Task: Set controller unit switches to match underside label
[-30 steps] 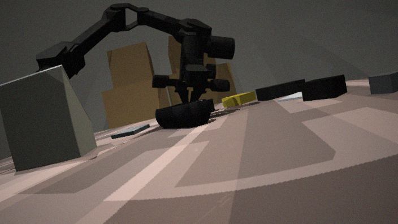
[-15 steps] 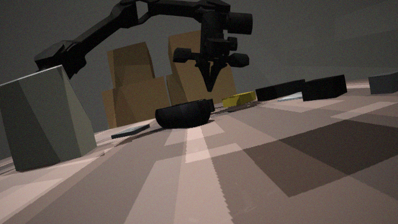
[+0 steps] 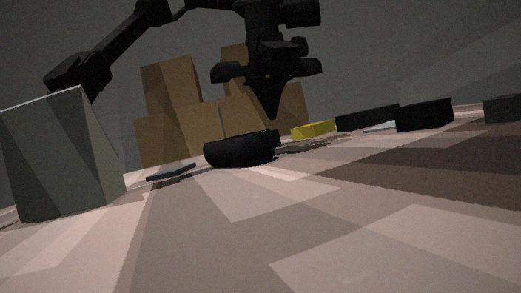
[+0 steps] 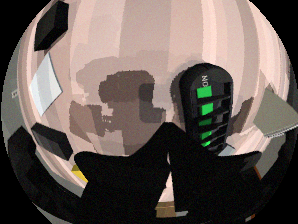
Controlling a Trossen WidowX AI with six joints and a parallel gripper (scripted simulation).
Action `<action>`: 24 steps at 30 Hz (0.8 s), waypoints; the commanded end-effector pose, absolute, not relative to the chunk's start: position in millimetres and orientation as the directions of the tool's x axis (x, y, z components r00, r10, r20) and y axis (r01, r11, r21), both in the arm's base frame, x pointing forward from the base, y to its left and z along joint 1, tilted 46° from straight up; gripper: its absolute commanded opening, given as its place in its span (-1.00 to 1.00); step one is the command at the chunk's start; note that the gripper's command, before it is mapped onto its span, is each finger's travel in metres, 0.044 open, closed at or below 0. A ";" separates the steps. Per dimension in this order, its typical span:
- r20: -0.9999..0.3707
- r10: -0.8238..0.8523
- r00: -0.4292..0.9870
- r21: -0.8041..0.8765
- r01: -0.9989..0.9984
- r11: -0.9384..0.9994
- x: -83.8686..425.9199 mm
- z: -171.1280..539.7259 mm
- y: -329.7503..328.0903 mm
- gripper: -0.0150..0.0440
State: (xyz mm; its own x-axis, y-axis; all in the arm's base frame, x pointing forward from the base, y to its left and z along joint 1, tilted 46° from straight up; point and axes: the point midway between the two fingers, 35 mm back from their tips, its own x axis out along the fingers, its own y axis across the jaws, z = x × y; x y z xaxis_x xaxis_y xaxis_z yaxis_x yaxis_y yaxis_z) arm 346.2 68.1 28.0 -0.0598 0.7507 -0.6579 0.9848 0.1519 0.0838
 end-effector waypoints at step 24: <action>-0.572 0.770 0.283 0.525 0.847 0.079 248.6 -25.5 27.9 -0.49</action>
